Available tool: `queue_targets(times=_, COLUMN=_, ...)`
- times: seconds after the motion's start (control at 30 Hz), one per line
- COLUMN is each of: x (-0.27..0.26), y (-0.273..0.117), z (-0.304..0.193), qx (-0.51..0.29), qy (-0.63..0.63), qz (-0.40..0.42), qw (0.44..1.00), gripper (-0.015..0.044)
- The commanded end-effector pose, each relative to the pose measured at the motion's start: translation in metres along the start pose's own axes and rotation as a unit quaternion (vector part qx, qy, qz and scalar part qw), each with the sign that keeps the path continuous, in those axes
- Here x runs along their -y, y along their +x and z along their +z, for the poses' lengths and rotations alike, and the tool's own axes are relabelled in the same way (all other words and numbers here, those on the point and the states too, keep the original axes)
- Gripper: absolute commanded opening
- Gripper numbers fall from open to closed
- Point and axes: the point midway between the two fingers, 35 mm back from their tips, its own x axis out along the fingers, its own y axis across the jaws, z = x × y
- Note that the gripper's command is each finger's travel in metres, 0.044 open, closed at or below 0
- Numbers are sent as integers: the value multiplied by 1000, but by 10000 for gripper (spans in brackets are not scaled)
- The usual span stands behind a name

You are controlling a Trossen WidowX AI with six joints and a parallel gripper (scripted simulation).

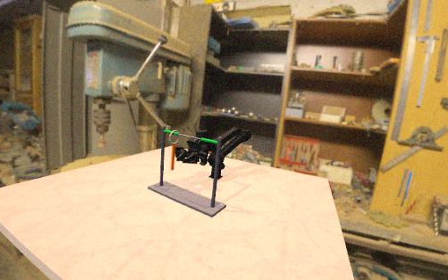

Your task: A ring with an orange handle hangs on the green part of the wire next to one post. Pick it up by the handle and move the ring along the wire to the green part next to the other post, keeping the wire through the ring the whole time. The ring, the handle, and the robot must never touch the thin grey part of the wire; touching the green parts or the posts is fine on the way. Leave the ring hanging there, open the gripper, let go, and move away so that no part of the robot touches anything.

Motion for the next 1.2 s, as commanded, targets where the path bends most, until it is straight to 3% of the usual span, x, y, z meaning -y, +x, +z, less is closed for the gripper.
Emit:
queue_targets(times=0.0, x=3, y=0, z=-5, qx=-6, qy=-5, qz=-8, qw=1000, gripper=160)
queue_targets(times=1.17, x=7, y=48, z=0, qx=-4, qy=-5, qz=-8, qw=1000, gripper=160)
